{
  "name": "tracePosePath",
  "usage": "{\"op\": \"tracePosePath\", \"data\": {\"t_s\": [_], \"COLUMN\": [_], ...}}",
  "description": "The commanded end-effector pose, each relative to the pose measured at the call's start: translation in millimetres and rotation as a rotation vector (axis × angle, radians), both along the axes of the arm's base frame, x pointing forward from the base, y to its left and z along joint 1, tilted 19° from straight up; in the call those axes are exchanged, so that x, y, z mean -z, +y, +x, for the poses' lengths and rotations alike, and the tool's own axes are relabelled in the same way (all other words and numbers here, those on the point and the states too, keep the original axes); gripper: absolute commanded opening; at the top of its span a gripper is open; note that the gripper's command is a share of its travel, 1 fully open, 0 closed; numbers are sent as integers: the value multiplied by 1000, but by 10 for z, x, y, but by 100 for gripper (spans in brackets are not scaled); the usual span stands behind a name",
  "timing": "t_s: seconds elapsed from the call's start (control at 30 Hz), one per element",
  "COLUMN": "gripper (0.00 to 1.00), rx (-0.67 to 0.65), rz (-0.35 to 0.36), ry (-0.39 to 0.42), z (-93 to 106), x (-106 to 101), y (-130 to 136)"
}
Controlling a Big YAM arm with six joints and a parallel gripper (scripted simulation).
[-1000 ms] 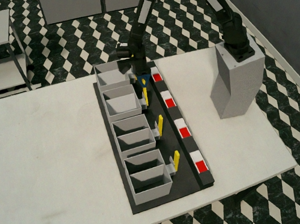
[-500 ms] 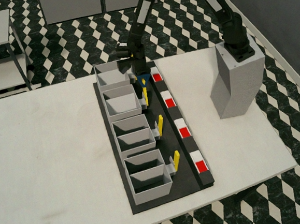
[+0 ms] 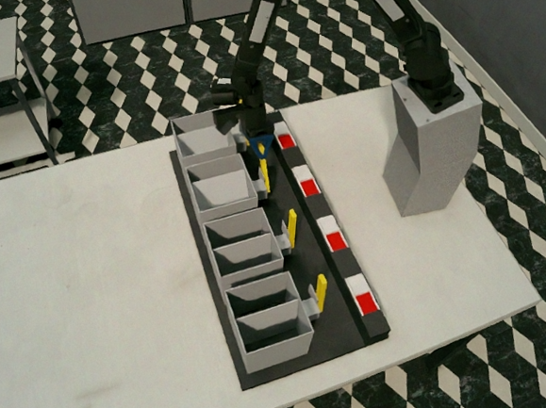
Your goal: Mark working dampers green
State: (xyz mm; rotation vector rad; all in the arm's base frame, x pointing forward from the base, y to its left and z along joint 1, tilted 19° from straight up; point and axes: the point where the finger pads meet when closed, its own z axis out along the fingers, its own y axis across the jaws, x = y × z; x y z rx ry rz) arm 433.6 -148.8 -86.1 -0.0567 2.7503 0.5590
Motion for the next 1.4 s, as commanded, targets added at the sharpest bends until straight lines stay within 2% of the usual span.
{"op": "tracePosePath", "data": {"t_s": [0.0,0.07,0.1,0.17,0.3,0.8,0.9,1.1,1.37], "gripper": [25,25,29,29,36,36,36,36,36], "rx": [1,0,0,0,0,1,3,3,3], "rz": [10,10,10,12,12,14,-7,-7,-13], "ry": [-2,-2,0,5,5,8,-27,-28,-36], "z": [51,53,47,22,22,-6,51,24,-22], "x": [40,40,43,55,55,45,-161,-239,-499], "y": [-44,-40,-39,-25,-25,-51,-117,-152,-284]}}
